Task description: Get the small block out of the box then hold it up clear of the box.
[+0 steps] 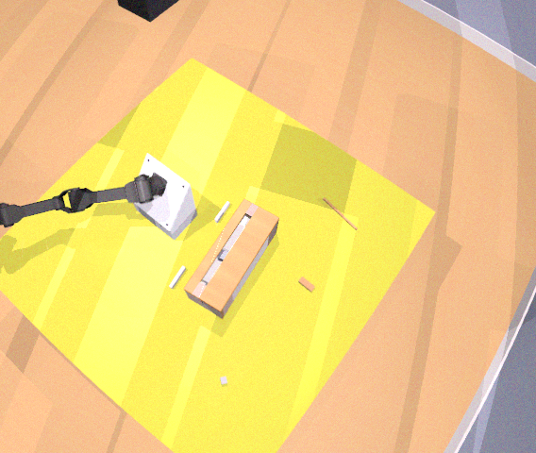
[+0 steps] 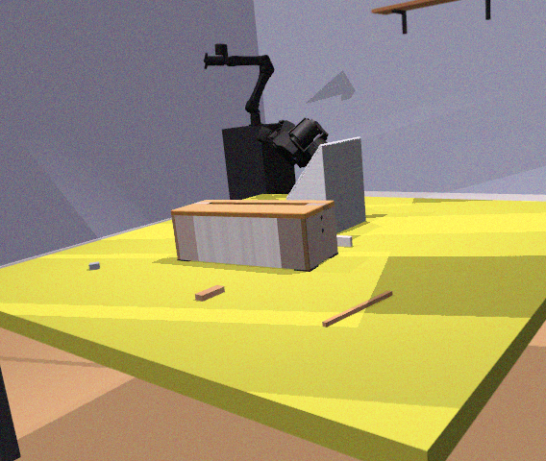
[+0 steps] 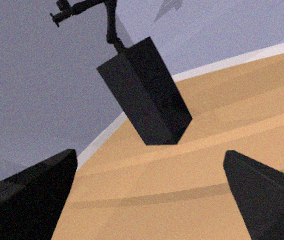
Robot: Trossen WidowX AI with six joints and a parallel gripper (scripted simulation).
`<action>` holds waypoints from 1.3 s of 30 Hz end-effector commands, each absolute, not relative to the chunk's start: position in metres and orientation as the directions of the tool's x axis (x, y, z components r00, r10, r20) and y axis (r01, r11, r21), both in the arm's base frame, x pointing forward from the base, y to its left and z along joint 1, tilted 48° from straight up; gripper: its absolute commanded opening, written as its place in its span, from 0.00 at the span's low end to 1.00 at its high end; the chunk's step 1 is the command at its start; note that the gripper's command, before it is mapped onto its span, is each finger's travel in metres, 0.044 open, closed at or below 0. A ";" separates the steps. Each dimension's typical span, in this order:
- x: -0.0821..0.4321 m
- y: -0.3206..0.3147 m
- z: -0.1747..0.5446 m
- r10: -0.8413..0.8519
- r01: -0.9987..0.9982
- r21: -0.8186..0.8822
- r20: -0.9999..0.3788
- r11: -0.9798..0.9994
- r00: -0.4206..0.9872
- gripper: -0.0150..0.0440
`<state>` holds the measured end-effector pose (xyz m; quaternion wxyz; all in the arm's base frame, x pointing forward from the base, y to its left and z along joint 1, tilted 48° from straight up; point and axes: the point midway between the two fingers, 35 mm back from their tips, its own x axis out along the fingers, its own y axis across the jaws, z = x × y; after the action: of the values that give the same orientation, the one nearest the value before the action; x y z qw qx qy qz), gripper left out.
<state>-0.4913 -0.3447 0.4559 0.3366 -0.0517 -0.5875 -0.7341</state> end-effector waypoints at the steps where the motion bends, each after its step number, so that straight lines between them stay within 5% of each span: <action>1: -0.490 -0.344 0.459 -0.433 0.559 0.825 0.477 -0.078 -0.765 0.93; 20: -0.325 -0.228 0.659 -0.270 0.874 0.413 0.899 0.257 -0.345 0.93; 39: -0.092 -0.096 0.739 -0.089 0.874 -0.161 0.970 0.458 0.225 0.93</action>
<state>-0.1412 -0.1220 0.7348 0.6531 -0.3542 -0.5454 -0.3880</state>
